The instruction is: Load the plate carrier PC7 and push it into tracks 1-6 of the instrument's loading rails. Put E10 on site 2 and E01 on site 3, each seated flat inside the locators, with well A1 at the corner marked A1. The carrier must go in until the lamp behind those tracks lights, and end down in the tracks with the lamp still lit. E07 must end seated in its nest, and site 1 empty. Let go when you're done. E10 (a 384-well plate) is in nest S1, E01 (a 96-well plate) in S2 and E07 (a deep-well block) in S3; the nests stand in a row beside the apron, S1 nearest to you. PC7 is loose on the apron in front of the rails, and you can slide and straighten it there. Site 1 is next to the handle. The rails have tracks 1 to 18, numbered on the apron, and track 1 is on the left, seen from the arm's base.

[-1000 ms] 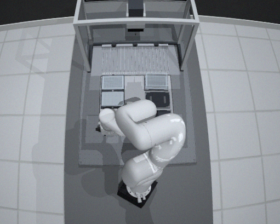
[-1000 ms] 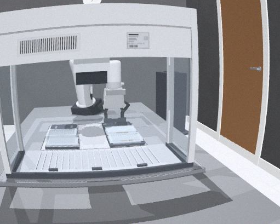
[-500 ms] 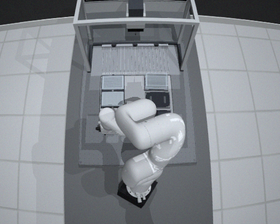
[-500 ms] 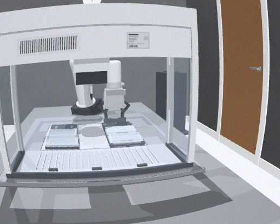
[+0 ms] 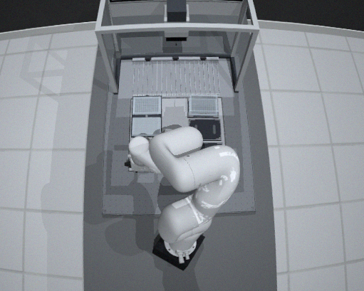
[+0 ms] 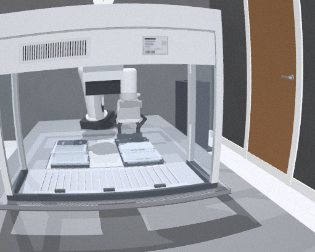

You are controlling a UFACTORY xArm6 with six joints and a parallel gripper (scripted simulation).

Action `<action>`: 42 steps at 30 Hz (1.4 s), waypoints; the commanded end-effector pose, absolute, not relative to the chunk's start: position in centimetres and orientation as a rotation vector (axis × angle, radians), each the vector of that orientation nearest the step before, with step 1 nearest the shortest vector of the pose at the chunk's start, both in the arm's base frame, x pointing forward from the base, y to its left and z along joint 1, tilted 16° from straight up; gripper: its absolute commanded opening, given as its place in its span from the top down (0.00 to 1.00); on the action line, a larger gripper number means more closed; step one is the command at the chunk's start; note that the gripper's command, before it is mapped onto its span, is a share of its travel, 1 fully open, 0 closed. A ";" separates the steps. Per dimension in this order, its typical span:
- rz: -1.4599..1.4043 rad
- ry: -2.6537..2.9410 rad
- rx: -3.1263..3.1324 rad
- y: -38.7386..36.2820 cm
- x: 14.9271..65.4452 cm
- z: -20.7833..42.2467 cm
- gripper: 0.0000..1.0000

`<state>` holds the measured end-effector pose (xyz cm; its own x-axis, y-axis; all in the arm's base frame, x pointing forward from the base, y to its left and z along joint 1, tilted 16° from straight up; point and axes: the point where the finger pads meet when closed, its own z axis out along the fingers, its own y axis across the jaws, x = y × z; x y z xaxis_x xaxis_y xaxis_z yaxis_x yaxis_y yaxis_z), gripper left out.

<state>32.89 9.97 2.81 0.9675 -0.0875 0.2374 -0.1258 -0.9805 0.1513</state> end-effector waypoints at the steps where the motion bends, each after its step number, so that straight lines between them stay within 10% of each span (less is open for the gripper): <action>1: 0.349 -0.161 2.952 10.0 33.6 3.0 0.18; 42: 0.349 -0.161 2.952 9.7 37.1 3.9 0.18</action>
<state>36.55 9.64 3.72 0.9674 -0.0875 0.2378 -0.1258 -0.9805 0.1511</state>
